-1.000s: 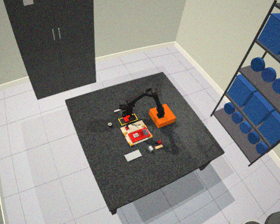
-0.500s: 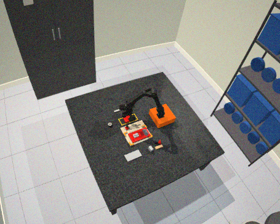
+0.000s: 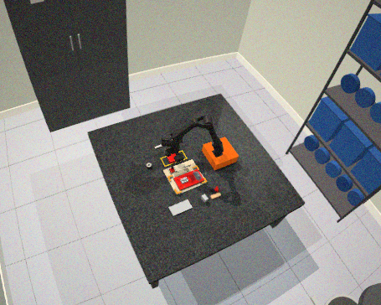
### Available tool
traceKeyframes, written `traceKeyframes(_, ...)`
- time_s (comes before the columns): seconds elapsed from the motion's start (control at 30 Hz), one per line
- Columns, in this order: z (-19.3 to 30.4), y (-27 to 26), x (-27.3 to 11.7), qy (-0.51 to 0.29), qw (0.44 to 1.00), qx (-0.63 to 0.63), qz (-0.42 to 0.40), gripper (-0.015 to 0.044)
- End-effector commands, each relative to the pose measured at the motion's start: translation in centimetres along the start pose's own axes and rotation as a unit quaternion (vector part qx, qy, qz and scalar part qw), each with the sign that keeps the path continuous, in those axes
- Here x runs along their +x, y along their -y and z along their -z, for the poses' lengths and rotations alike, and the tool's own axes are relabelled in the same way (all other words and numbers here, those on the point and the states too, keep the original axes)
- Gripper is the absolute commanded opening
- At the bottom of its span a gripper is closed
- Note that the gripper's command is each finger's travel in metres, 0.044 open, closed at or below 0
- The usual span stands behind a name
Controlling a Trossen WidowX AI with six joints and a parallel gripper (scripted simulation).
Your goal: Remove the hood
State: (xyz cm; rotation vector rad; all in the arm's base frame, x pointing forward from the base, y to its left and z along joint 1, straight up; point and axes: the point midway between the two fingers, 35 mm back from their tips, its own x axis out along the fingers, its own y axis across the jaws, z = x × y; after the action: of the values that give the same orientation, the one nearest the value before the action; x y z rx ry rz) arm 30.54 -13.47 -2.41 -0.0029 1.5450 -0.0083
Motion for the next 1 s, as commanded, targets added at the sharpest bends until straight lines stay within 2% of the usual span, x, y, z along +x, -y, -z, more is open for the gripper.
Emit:
traceKeyframes(0.0,0.0,0.0,0.0,0.0,1.0,0.0,0.0,0.0184)
traceKeyframes(0.33,0.0,0.0,0.0,0.0,1.0,0.0,0.0,0.044)
traceKeyframes(0.43,-0.1,0.0,-1.4,0.0,1.0,0.0,0.001,0.044)
traceKeyframes(0.6,-0.1,0.0,-6.9,-0.001,1.0,0.0,0.003,0.044)
traceKeyframes(0.97,-0.1,-0.1,-7.2,-0.001,1.0,0.0,0.003,0.044)
